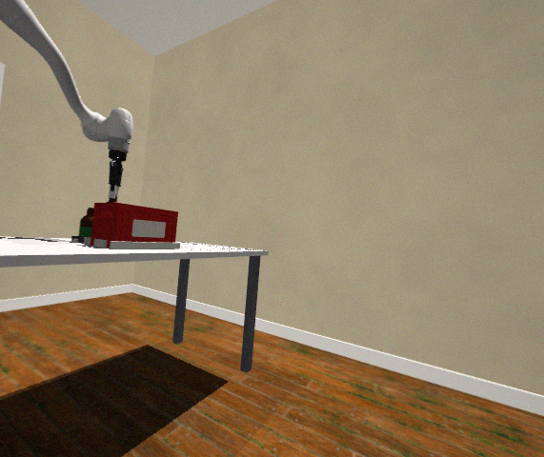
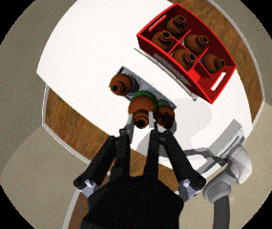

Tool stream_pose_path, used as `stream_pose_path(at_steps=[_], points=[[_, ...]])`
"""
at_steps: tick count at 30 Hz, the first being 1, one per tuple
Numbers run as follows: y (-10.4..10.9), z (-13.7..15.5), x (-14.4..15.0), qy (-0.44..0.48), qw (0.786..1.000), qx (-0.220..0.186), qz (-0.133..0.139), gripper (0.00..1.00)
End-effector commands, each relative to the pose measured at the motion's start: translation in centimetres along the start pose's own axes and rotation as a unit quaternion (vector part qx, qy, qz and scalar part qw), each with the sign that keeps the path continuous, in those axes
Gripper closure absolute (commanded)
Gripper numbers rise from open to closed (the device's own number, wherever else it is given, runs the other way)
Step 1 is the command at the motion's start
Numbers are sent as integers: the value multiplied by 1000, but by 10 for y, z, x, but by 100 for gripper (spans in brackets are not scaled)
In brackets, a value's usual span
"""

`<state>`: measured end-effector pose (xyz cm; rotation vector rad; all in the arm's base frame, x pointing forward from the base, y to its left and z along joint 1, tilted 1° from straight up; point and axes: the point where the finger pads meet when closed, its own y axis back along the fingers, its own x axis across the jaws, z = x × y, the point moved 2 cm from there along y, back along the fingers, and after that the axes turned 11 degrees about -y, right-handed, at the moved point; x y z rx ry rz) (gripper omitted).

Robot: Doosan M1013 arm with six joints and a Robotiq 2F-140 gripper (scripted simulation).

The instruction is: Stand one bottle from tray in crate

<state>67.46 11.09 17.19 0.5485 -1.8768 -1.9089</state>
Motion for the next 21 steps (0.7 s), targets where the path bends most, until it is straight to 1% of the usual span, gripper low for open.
stream_pose_path(at_steps=[1,13,21], points=[[4,0,-2,0,1000,1,-1,100],[6,0,-2,0,1000,1,-1,100],[11,0,-2,0,1000,1,-1,100]])
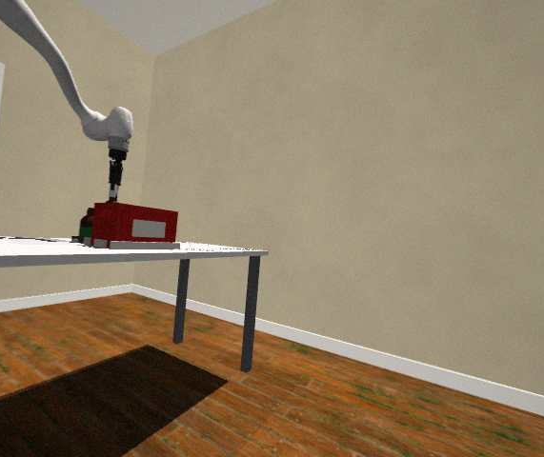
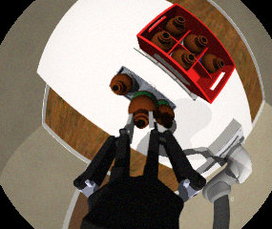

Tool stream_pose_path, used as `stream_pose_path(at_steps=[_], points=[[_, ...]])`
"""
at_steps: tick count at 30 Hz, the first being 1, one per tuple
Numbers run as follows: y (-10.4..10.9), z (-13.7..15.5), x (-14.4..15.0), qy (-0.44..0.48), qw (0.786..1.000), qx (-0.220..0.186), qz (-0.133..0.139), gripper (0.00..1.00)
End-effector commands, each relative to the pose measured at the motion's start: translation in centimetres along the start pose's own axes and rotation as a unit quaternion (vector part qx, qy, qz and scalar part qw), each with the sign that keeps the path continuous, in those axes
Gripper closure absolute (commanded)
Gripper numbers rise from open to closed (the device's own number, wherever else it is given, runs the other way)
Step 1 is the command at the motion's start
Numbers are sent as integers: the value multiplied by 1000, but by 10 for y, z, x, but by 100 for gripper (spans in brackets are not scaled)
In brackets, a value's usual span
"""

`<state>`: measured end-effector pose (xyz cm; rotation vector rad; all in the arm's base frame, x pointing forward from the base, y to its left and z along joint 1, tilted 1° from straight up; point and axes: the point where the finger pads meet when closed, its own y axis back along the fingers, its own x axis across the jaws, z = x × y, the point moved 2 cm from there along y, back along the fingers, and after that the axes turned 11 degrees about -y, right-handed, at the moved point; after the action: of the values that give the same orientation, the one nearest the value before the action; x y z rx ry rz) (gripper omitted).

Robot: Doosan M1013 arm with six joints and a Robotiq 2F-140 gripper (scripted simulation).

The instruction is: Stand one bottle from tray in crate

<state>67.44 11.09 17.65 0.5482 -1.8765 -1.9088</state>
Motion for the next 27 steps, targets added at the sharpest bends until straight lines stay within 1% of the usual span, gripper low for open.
stream_pose_path(at_steps=[1,27], points=[[8,0,-2,0,1000,1,-2,100],[33,-1,-1,0,1000,1,-2,100]])
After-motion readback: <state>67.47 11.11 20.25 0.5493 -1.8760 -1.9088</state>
